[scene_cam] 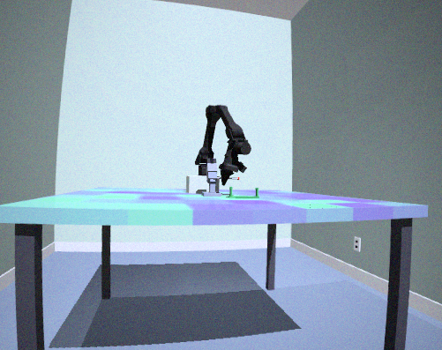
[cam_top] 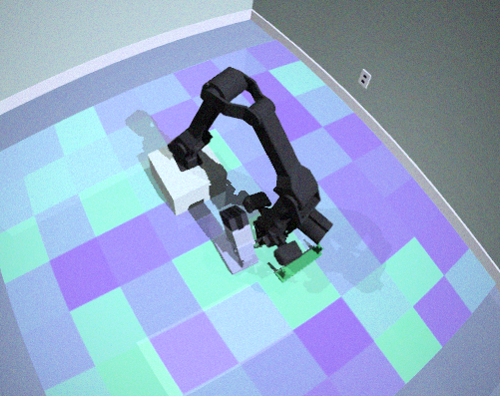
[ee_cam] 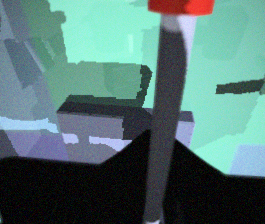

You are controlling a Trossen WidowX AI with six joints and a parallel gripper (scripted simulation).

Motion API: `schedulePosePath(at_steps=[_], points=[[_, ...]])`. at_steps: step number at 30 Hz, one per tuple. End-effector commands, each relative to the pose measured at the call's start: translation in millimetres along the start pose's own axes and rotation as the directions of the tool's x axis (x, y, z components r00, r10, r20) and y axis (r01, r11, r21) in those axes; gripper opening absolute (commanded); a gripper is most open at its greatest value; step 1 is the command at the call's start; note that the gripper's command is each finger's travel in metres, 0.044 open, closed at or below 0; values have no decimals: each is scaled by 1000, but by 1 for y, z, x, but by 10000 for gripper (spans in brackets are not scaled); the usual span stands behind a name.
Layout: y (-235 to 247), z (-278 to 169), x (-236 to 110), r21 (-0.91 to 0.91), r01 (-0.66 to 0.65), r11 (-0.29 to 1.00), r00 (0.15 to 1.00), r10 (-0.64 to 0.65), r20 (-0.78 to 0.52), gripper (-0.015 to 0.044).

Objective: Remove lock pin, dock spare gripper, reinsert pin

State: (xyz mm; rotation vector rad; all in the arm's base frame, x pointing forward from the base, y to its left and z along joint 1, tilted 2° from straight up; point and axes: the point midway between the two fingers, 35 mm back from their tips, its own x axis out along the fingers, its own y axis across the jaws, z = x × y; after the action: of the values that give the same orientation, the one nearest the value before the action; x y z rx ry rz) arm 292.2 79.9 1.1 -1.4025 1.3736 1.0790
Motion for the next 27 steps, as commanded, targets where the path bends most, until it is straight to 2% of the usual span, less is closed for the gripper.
schedulePosePath(at_steps=[1, 11, 19, 27], points=[[0, -3, 0, -5, 2, 1000, 1000, -2, -1, 0], [0, -9, 2, -6, -1, 1000, 1000, 1, -1, 0], [0, -8, 2, 0, -4, 1000, 1000, 4, 0, 200], [1, -4, -6, 0, -4, 1000, 1000, 4, 1, 200]])
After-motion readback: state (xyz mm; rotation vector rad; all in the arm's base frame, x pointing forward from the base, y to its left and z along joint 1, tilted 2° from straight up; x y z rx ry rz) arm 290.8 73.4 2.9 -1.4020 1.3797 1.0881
